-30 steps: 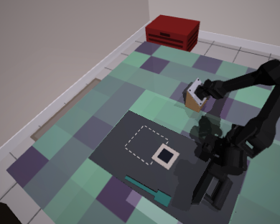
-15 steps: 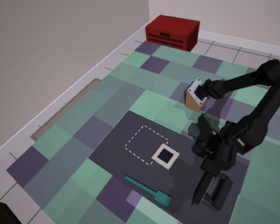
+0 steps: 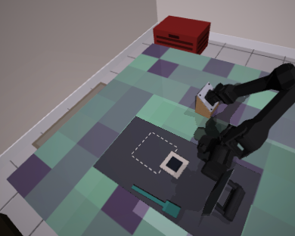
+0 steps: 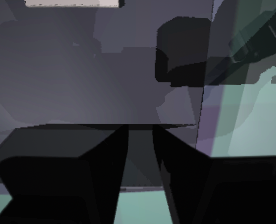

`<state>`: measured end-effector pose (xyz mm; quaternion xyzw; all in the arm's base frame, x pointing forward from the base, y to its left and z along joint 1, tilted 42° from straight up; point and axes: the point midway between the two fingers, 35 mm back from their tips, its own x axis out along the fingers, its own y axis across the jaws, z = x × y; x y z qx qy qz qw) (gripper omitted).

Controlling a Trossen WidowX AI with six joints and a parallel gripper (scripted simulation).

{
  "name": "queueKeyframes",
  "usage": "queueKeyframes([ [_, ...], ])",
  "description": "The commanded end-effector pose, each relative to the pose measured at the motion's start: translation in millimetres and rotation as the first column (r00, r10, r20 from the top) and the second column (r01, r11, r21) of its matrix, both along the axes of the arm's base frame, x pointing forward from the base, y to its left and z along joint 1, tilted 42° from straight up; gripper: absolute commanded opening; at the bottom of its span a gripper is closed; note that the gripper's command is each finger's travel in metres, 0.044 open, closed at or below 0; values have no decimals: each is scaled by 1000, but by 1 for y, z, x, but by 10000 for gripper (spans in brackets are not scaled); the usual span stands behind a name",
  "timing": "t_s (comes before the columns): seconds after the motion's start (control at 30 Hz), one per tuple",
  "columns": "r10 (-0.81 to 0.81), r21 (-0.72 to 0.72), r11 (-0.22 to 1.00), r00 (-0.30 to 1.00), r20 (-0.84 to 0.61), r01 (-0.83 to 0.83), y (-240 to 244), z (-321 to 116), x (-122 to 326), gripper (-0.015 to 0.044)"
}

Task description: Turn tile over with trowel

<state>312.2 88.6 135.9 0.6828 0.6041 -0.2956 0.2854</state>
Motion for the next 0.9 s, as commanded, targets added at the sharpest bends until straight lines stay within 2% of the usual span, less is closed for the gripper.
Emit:
queueKeyframes([
  [0.0, 3, 5, 1000, 1000, -1, -3, -3, -12, 0, 100],
  [0.57, 7, 5, 1000, 1000, 3, -7, -18, 15, -4, 100],
  [0.87, 221, -48, 975, 958, 183, -216, 0, 29, 1, 100],
])
